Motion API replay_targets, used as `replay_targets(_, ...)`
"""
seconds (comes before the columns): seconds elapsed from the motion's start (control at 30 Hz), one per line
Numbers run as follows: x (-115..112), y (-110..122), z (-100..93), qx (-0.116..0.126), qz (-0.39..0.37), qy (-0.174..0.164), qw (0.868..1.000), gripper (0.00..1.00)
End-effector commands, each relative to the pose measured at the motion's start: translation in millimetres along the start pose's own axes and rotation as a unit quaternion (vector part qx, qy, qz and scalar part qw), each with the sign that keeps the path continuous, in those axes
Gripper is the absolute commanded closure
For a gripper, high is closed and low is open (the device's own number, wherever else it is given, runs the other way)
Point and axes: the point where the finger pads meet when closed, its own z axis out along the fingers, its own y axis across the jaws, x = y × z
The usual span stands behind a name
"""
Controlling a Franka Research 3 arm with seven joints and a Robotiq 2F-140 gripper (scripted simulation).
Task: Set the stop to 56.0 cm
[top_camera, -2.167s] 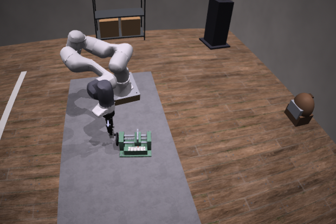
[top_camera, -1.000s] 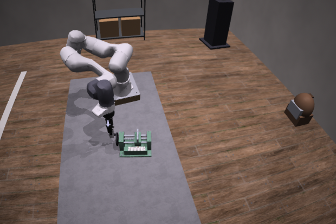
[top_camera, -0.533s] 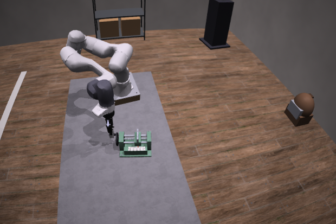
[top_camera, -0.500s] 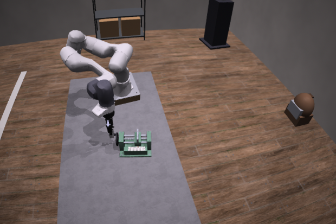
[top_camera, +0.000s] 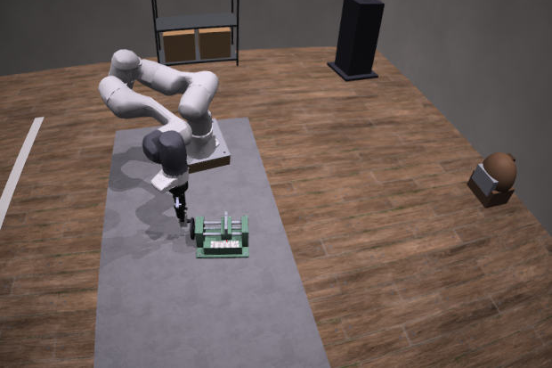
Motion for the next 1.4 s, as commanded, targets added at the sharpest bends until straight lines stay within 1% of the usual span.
replay_targets(0.0,-1,-1,-2.4,0.001,-0.001,-0.001,1.0,0.96)
replay_targets(0.7,-1,-5,-6.9,0.001,-0.001,-0.001,1.0,0.96)
replay_targets(1.37,-1,-14,-14.1,0.001,-0.001,-0.001,1.0,0.96)
